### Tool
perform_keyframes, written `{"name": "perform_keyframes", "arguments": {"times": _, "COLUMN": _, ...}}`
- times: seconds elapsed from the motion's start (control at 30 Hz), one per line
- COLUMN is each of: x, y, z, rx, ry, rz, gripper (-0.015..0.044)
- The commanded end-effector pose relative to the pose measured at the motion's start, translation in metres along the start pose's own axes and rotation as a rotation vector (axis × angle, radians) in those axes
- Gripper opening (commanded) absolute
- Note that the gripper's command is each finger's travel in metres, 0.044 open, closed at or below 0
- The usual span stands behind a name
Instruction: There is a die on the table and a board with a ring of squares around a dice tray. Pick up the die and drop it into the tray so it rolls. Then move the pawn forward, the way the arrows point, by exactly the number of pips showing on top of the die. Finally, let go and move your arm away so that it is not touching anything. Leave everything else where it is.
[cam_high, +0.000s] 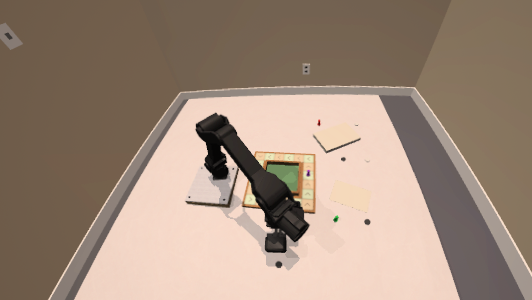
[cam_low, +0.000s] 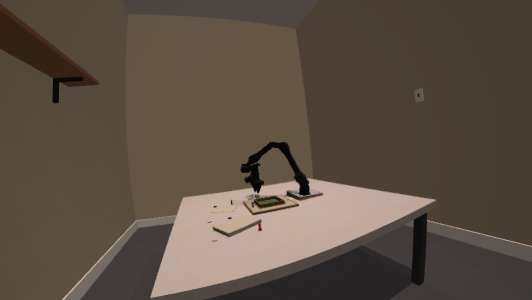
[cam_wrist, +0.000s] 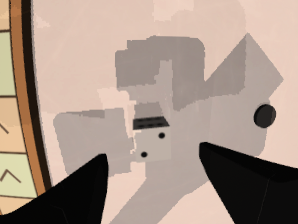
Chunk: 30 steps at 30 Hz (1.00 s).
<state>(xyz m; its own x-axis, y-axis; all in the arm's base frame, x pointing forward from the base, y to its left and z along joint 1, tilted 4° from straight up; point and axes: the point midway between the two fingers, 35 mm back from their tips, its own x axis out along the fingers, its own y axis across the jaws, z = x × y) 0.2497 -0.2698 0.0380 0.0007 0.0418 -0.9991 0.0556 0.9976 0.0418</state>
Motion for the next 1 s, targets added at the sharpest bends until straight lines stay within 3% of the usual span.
{"name": "perform_keyframes", "arguments": {"times": 0.0, "x": 0.006, "y": 0.0, "z": -0.001, "rx": 0.003, "ry": 0.006, "rz": -0.003, "gripper": 0.0275}}
{"name": "perform_keyframes", "arguments": {"times": 0.6, "x": 0.033, "y": 0.0, "z": -0.002, "rx": 0.003, "ry": 0.006, "rz": -0.003, "gripper": 0.0275}}
{"name": "perform_keyframes", "arguments": {"times": 0.8, "x": 0.033, "y": 0.0, "z": -0.002, "rx": 0.003, "ry": 0.006, "rz": -0.003, "gripper": 0.0118}}
{"name": "perform_keyframes", "arguments": {"times": 0.97, "x": 0.033, "y": 0.0, "z": -0.002, "rx": 0.003, "ry": 0.006, "rz": -0.003, "gripper": 0.0084}}
